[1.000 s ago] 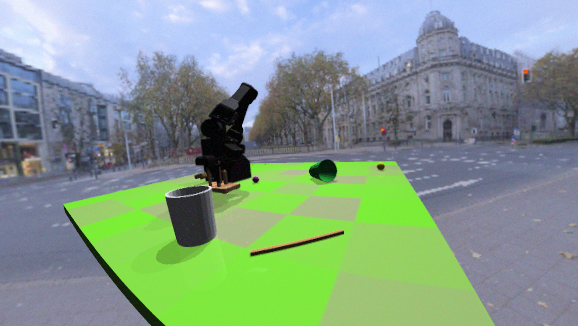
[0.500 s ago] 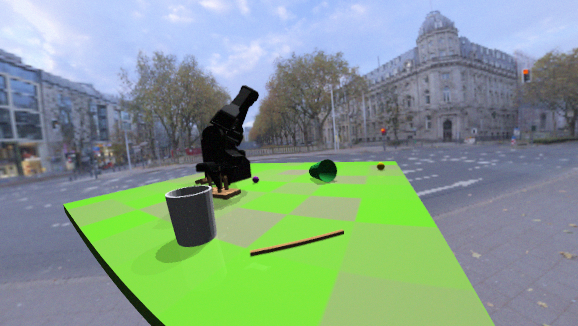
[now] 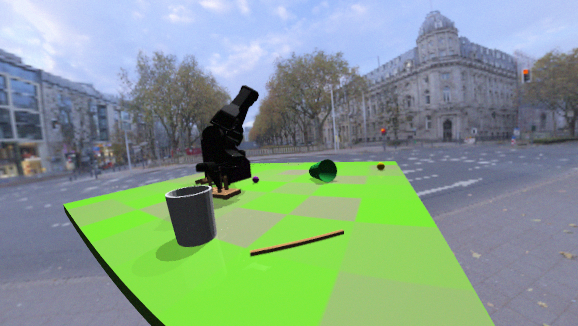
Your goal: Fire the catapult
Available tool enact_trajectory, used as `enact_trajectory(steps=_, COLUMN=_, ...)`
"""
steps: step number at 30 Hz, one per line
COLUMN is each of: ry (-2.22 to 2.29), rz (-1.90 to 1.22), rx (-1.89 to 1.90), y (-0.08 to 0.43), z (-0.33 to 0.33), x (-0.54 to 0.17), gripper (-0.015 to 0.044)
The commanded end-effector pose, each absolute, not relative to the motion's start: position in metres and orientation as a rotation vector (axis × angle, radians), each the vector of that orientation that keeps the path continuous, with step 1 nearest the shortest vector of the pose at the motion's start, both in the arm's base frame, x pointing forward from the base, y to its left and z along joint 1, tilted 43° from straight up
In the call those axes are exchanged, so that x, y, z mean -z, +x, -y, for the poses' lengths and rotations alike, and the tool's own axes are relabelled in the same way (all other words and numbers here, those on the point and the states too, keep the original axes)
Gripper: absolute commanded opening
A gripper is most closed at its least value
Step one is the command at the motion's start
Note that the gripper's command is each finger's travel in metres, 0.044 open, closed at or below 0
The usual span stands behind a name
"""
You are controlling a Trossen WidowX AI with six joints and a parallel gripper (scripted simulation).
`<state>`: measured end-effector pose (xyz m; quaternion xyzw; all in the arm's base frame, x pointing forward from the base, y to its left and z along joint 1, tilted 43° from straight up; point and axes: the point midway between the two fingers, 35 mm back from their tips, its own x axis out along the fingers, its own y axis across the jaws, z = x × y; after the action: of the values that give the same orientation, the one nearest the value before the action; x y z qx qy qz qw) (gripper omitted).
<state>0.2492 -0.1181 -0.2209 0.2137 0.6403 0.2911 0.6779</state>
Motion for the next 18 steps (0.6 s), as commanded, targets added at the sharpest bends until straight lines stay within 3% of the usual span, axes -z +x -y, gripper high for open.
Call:
enact_trajectory(steps=1, ry=0.479, rz=-1.438, rx=-0.654, y=0.250, z=0.119, x=0.220, gripper=0.0315)
enact_trajectory(steps=6, ry=0.478, rz=-1.439, rx=-0.652, y=0.251, z=0.135, x=0.204, gripper=0.0440)
enact_trajectory(steps=11, ry=0.479, rz=-1.441, rx=-0.651, y=0.248, z=0.184, x=0.148, gripper=0.0440)
enact_trajectory(steps=18, ry=0.478, rz=-1.428, rx=-0.636, y=0.251, z=0.181, x=0.156, gripper=0.0440)
